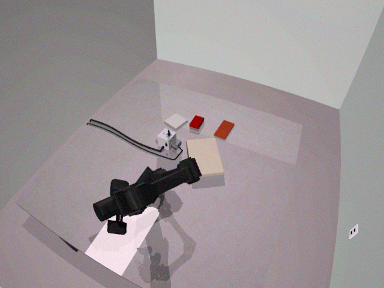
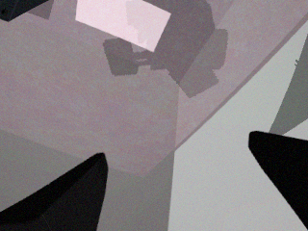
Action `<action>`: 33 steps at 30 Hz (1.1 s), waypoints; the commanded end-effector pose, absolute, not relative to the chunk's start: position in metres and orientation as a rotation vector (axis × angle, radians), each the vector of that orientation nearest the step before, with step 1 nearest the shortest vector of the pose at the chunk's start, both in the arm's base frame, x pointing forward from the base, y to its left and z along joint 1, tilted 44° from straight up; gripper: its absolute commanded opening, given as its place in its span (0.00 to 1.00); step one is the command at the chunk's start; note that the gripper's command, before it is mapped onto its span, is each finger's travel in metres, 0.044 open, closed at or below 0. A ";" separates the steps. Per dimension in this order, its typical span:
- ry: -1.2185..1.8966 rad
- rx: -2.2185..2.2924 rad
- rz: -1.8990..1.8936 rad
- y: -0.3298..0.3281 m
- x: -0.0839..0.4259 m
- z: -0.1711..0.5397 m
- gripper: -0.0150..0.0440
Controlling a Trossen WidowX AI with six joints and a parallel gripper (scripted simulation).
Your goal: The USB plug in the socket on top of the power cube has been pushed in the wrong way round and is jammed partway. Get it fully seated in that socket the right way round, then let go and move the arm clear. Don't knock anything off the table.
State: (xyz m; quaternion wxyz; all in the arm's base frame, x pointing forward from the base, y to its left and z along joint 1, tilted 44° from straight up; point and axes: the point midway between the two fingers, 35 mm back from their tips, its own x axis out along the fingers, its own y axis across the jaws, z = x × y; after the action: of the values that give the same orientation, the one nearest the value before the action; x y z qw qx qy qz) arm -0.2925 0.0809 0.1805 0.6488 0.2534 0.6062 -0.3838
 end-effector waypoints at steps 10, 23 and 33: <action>0.932 1.378 -1.504 0.182 -0.249 0.162 1.00; 0.052 2.196 -2.016 0.270 -0.159 0.134 1.00; -1.037 2.662 -2.172 0.305 -0.075 0.112 1.00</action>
State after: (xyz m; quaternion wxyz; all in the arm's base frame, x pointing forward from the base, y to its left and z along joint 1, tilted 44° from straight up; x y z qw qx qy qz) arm -0.1324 0.2863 0.1280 -0.0317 0.7414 -0.0963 -0.6634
